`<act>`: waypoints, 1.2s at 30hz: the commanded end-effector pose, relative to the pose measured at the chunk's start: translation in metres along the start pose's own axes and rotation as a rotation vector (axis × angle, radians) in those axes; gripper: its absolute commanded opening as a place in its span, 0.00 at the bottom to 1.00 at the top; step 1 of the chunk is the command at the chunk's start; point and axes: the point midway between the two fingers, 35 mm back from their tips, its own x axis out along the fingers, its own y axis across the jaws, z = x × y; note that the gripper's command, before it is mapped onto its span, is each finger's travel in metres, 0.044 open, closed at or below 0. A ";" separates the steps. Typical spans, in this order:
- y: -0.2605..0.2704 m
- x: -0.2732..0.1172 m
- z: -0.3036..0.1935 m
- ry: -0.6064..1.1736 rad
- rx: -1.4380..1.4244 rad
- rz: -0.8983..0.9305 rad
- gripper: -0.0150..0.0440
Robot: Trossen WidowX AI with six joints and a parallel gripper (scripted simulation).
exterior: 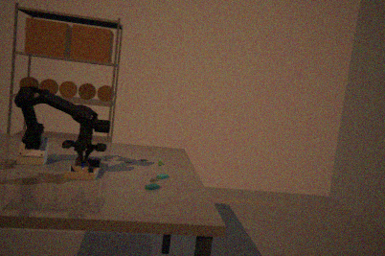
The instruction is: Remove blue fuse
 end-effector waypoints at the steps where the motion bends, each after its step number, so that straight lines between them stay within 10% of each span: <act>1: 0.000 -0.001 0.000 0.000 0.001 0.001 0.39; 11: 0.000 -0.003 0.000 0.001 0.001 0.001 0.81; 36: -0.001 -0.037 -0.001 0.008 -0.012 -0.001 0.81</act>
